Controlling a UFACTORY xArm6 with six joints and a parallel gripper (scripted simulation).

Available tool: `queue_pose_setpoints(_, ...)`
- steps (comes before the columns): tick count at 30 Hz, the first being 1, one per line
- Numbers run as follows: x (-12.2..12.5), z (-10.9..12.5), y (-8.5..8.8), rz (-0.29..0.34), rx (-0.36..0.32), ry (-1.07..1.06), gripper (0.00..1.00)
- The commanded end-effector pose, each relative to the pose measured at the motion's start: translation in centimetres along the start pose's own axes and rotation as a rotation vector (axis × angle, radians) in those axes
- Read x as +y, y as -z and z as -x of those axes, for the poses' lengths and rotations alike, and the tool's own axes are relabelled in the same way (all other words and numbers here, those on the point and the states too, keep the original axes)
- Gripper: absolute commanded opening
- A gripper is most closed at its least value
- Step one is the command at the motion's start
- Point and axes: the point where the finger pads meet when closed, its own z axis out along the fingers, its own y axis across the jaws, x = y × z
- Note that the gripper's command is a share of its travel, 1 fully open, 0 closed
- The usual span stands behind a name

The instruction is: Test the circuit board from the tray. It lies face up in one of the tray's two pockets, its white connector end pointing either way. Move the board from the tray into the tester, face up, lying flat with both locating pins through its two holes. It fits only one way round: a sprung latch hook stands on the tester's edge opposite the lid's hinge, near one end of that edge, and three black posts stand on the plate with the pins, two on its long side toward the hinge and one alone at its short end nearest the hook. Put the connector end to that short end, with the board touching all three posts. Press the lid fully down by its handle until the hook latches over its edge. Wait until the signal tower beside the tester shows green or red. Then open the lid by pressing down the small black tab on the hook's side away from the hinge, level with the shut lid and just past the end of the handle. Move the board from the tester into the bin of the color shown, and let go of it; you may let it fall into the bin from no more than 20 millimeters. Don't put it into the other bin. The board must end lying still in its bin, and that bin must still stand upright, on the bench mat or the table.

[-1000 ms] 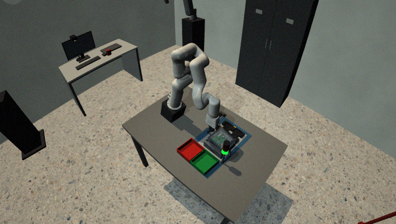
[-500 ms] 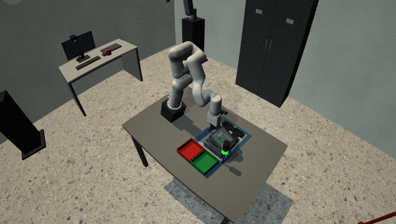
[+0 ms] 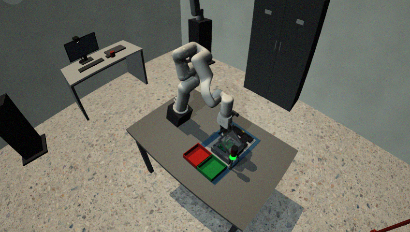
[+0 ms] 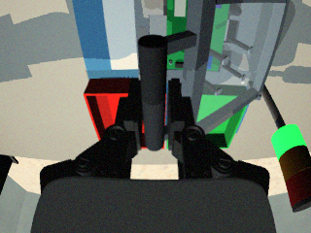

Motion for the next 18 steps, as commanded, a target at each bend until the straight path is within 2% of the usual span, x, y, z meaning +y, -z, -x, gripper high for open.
queue_pose_setpoints(1,1.6,0.0,1.5,0.017,0.002,-0.001,0.00)
queue_pose_setpoints(10,4.4,0.0,3.9,0.017,0.002,-0.001,0.00)
queue_pose_setpoints(18,6.4,0.0,5.1,0.017,0.002,-0.001,0.00)
